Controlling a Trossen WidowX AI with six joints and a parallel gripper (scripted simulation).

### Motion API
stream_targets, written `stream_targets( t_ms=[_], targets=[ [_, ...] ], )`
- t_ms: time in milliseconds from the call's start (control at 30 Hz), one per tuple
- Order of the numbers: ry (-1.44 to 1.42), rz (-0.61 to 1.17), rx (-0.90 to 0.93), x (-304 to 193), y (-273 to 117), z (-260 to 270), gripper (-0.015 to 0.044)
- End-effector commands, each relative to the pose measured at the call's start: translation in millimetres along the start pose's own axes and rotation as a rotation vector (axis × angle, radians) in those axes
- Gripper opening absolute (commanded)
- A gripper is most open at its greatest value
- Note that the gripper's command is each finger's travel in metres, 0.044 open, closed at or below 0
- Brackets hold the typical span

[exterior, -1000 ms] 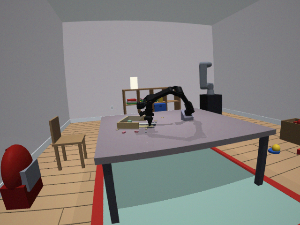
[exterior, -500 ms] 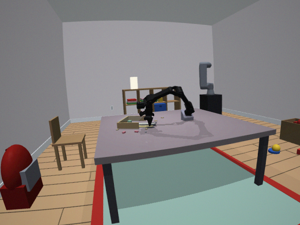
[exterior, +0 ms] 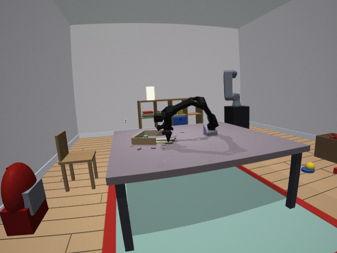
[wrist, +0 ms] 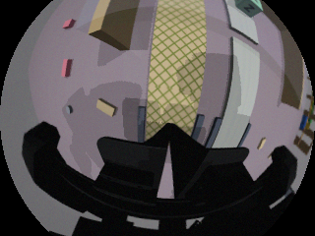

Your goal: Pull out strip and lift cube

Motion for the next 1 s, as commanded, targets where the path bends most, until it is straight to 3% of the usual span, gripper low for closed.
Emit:
stream_targets(
  t_ms=[0, 967],
  targets=[
    [0.007, 0.019, -0.003, -9.4, 5.8, 1.0, 0.0000],
    [0.009, 0.021, -0.003, -53.2, 6.8, 3.4, 0.0000]
  ],
)
Point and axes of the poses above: the point midway between the two fingers, 35 mm back from their tips, its own y axis out along the fingers, its own z axis across the jaws, x = y × z, the point moved 8 cm from there along -y, back along the fingers, and after that the axes turned 3 degrees about -y, right-handed, at the moved point
